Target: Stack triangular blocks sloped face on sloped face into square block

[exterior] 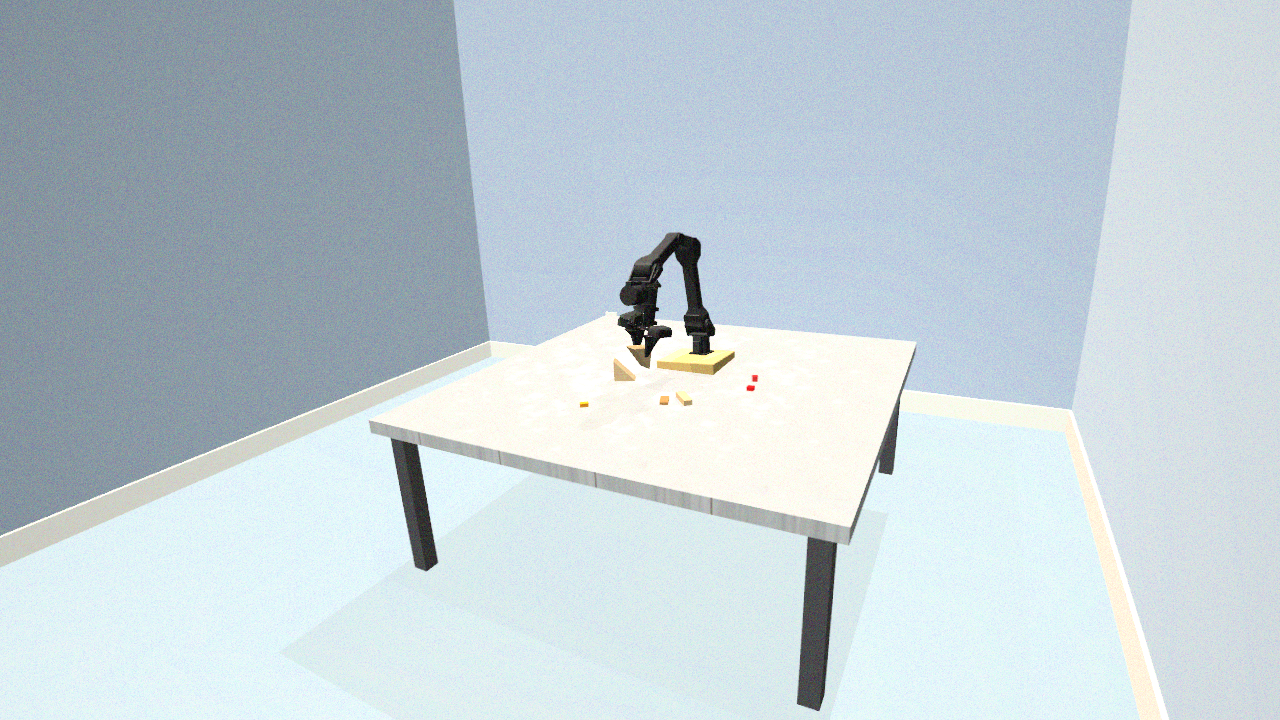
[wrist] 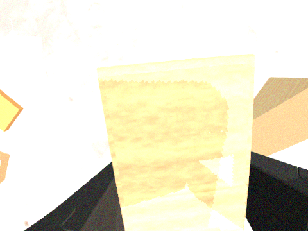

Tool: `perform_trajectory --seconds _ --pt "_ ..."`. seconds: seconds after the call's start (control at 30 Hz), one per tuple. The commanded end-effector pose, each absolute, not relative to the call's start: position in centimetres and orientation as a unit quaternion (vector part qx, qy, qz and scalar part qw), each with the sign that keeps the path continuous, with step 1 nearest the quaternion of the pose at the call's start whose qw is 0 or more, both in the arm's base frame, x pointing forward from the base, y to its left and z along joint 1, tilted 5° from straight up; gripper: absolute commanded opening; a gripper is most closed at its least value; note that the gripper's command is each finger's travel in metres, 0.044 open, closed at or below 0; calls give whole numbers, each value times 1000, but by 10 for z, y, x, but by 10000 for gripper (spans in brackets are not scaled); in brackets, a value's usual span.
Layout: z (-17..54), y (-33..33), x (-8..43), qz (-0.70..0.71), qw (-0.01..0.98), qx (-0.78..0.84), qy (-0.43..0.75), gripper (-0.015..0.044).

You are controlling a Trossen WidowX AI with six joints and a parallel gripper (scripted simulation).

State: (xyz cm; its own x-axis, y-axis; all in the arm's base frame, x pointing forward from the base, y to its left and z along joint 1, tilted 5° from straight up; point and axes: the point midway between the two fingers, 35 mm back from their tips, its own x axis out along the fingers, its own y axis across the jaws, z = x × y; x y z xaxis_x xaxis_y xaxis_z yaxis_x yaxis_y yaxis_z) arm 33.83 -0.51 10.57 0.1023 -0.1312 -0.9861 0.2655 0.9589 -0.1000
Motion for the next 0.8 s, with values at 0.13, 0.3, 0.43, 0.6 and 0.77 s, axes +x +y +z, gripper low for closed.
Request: perform_trajectory --seconds 0.13,0.3,0.43,0.6,0.77 --pt "107 -6 340 -214 710 154 653 0" --pt "108 -6 340 -267 683 216 645 0" --pt "109 -6 340 -309 657 263 635 0" --pt "111 -7 339 -360 621 317 620 0" --pt "111 -7 339 -367 616 324 617 0"
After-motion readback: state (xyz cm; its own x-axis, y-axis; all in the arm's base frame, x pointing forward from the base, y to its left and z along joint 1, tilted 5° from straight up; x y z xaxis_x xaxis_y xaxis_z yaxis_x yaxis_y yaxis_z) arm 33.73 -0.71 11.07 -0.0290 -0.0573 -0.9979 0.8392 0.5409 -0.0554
